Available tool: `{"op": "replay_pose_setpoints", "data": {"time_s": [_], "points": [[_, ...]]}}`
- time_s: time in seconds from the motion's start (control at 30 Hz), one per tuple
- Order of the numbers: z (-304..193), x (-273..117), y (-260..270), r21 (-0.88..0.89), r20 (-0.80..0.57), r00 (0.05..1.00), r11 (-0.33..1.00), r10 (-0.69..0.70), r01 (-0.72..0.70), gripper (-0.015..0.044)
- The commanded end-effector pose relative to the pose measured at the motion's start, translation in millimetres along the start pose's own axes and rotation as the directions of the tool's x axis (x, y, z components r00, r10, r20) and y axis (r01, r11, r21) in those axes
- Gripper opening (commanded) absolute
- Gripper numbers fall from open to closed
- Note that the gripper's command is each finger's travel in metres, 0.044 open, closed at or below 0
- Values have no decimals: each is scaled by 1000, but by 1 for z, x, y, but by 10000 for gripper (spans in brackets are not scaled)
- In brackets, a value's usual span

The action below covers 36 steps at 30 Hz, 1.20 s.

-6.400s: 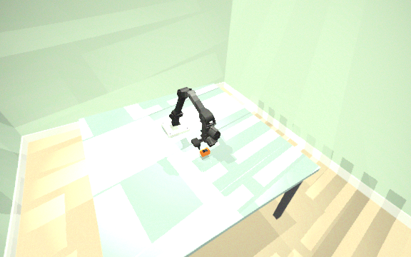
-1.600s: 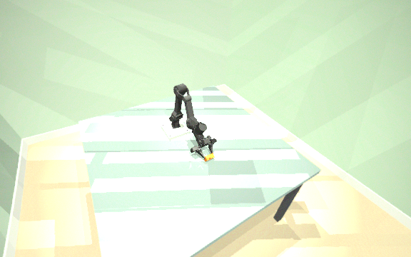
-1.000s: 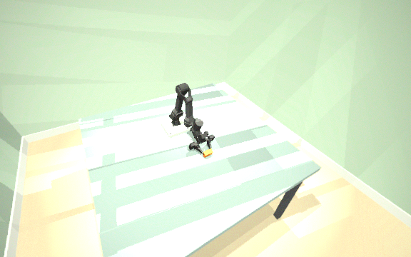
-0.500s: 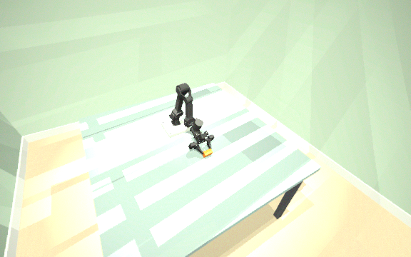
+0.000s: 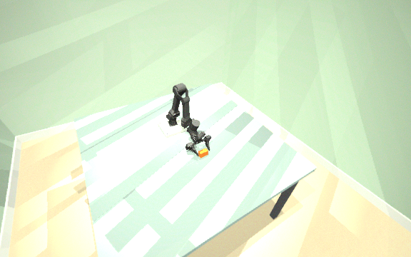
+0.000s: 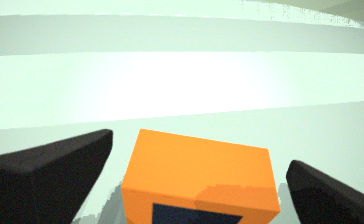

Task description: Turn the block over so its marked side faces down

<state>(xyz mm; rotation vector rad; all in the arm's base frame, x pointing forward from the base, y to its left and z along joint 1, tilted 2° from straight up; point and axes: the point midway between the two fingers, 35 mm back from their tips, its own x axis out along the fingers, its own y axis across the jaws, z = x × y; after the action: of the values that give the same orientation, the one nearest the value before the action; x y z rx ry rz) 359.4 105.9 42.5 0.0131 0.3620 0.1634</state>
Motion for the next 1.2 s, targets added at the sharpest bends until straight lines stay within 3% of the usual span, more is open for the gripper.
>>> {"op": "replay_pose_setpoints", "data": {"time_s": [0.0,0.93,1.17], "points": [[-1,0,-1,-4,-1,1000,1000,-4,4,440],[-1,0,-1,-4,-1,1000,1000,-4,4,440],[12,14,3,-13,-201,980,1000,-3,0,440]]}}
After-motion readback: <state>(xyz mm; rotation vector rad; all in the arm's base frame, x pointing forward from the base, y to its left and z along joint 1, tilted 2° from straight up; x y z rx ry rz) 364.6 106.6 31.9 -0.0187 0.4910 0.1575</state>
